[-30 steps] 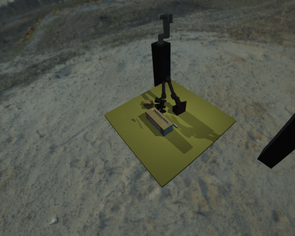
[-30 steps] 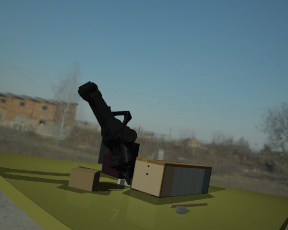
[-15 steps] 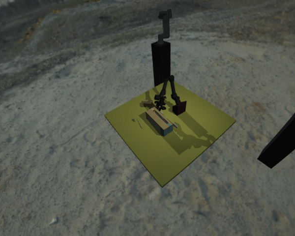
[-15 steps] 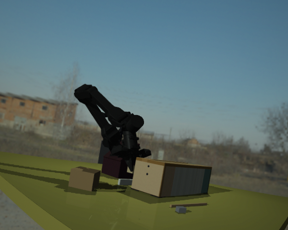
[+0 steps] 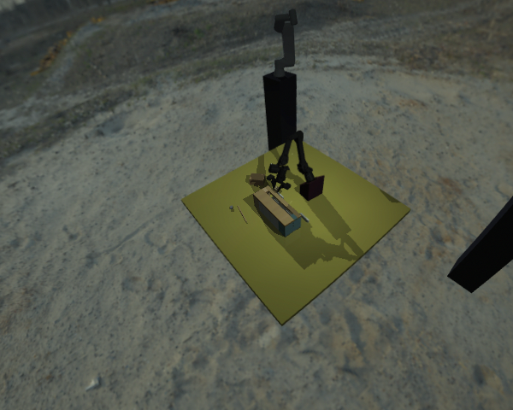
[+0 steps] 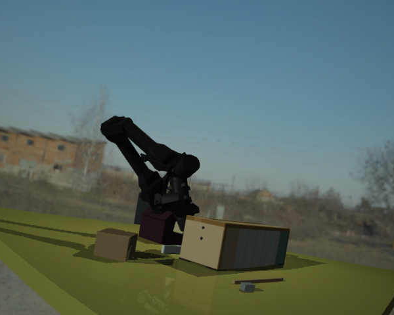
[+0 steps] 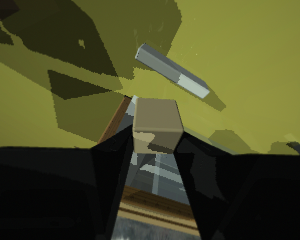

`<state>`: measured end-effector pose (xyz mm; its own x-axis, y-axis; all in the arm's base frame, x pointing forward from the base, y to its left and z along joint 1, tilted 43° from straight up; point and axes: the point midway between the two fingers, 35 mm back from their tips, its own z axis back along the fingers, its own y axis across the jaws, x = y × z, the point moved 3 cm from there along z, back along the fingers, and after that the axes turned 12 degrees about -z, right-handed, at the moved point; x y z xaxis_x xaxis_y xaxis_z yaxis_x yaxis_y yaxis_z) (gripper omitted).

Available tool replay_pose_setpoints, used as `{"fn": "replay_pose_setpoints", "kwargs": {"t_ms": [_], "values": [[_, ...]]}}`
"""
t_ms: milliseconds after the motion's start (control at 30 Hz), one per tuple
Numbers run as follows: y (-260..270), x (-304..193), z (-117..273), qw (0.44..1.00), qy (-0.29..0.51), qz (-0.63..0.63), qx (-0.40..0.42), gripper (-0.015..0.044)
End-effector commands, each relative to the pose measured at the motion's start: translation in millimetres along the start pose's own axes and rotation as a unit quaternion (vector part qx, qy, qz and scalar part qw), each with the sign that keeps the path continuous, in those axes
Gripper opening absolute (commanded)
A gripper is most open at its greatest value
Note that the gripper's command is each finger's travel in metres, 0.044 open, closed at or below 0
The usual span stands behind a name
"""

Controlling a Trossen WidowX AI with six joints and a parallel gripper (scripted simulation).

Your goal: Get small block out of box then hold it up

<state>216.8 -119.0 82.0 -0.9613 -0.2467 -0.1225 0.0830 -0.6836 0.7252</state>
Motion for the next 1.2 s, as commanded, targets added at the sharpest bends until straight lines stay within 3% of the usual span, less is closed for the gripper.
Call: {"fn": "replay_pose_setpoints", "kwargs": {"t_ms": [0,567,1167], "values": [[1,-1,3,0.997,-0.002,0.072,0.003,0.0000],[-1,-5,12,0.920,-0.012,0.393,0.005,0.0000],[-3,-8,23,0.729,-0.024,0.684,0.003,0.0000]]}}
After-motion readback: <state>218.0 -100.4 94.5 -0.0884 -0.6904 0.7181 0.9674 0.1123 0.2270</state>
